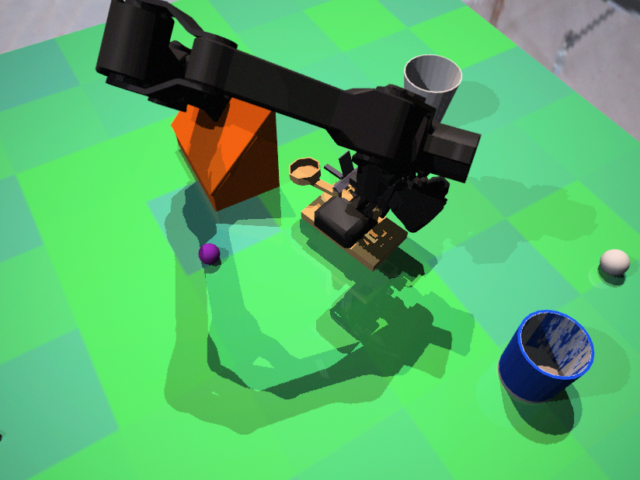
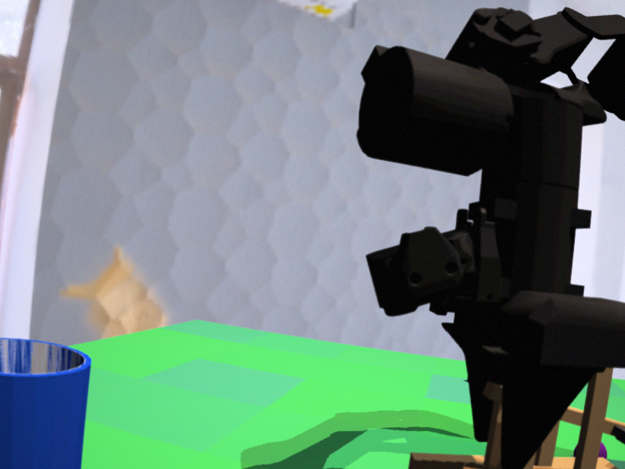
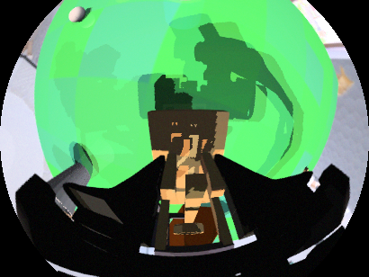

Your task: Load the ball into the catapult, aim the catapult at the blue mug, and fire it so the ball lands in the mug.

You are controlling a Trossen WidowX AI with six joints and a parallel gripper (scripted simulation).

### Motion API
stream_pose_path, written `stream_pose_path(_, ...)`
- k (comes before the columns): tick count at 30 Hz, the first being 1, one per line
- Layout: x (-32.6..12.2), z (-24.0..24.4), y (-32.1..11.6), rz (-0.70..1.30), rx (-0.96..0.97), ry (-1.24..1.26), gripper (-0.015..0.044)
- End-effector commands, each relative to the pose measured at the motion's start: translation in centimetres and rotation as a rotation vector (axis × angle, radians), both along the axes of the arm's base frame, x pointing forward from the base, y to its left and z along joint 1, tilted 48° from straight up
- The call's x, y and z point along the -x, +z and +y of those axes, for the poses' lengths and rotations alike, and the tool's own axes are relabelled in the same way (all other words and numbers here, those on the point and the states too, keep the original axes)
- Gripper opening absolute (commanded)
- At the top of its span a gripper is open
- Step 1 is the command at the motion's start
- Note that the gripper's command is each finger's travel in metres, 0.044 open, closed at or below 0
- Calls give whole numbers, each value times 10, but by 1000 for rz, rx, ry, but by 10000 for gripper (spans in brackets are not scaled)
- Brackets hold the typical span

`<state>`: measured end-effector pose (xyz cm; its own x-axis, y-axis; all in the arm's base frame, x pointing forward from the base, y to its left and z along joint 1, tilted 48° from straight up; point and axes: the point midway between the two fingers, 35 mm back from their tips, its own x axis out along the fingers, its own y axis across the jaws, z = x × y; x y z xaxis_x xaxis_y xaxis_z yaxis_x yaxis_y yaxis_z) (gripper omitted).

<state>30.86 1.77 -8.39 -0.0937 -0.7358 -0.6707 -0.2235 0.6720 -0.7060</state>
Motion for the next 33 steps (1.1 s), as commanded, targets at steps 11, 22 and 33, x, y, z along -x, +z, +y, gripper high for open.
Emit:
stream_pose_path(11, -3, -6, -6, -11, -6, 1, 0)
stream_pose_path(22, -2, -19, -18, -11, -5, 2, 0)
stream_pose_path(33, 1, -29, -26, -8, -4, -8, 0)
